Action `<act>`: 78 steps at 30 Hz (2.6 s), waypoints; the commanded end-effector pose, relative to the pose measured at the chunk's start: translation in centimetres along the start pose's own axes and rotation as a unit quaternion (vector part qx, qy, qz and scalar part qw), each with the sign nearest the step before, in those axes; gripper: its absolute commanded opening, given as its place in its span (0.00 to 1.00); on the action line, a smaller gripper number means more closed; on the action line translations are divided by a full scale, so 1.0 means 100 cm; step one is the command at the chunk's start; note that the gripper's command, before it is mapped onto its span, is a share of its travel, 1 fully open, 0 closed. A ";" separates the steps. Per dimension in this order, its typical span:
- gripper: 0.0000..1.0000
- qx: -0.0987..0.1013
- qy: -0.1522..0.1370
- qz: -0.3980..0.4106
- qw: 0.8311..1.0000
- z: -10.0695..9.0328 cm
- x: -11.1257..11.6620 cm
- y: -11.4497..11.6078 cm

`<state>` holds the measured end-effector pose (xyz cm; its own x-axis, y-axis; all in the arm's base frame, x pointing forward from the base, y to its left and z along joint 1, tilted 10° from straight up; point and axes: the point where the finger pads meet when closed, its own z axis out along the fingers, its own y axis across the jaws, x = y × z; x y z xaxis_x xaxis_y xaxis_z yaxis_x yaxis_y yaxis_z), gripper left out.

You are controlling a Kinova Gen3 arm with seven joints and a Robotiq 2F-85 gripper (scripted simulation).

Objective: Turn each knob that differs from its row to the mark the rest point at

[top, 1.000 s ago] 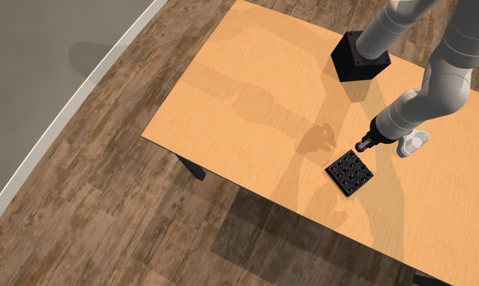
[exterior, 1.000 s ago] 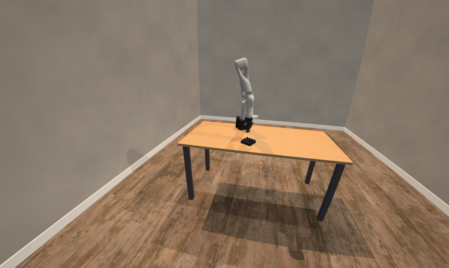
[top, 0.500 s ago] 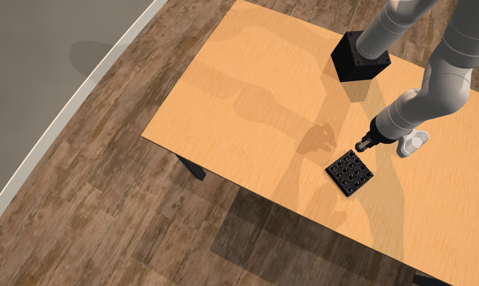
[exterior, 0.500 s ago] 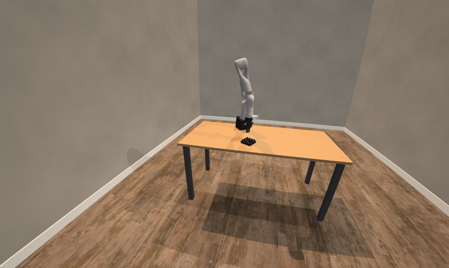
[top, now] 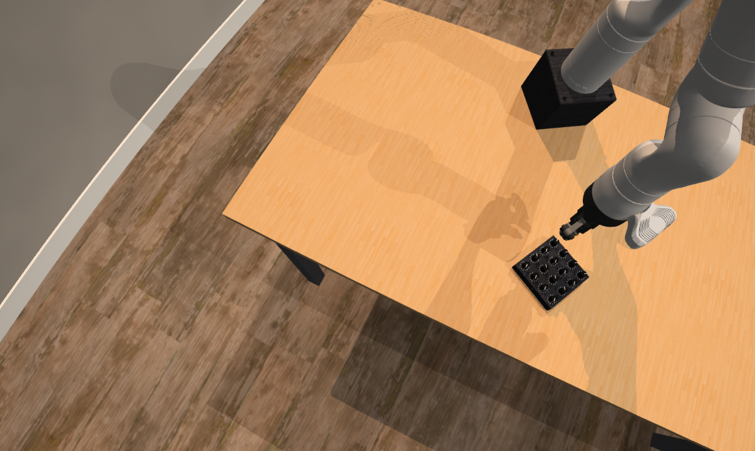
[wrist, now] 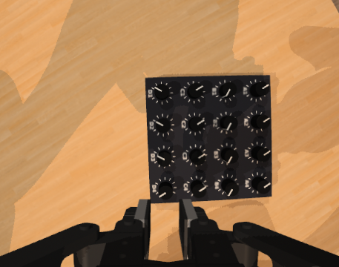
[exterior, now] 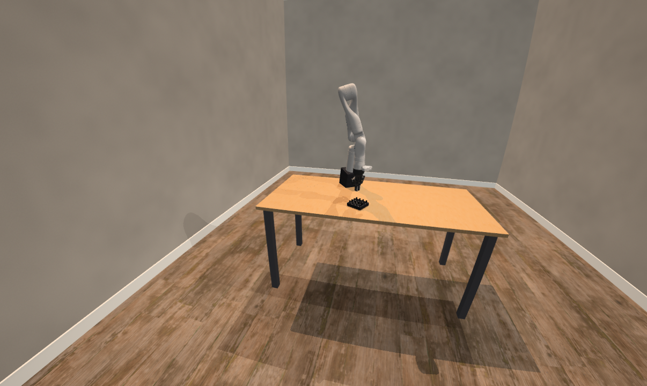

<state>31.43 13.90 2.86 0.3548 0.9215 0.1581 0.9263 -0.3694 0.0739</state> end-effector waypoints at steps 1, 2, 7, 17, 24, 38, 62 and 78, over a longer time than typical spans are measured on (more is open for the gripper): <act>0.19 0.000 0.000 0.000 1.000 0.000 0.000 0.000; 0.19 0.000 0.000 0.000 1.000 0.000 0.000 0.000; 0.19 0.000 0.000 0.000 1.000 0.000 0.000 0.000; 0.19 0.000 0.000 0.000 1.000 0.003 0.000 0.000; 0.19 0.000 0.000 0.000 1.000 0.009 0.000 0.001; 0.19 0.000 0.000 0.000 1.000 0.024 0.000 0.001; 0.19 0.000 0.000 0.000 1.000 0.041 0.001 0.002; 0.19 0.000 0.000 0.000 1.000 0.042 0.001 0.002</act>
<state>32.12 14.39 -1.31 0.3547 0.9216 0.1577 0.9265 -0.3692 0.0733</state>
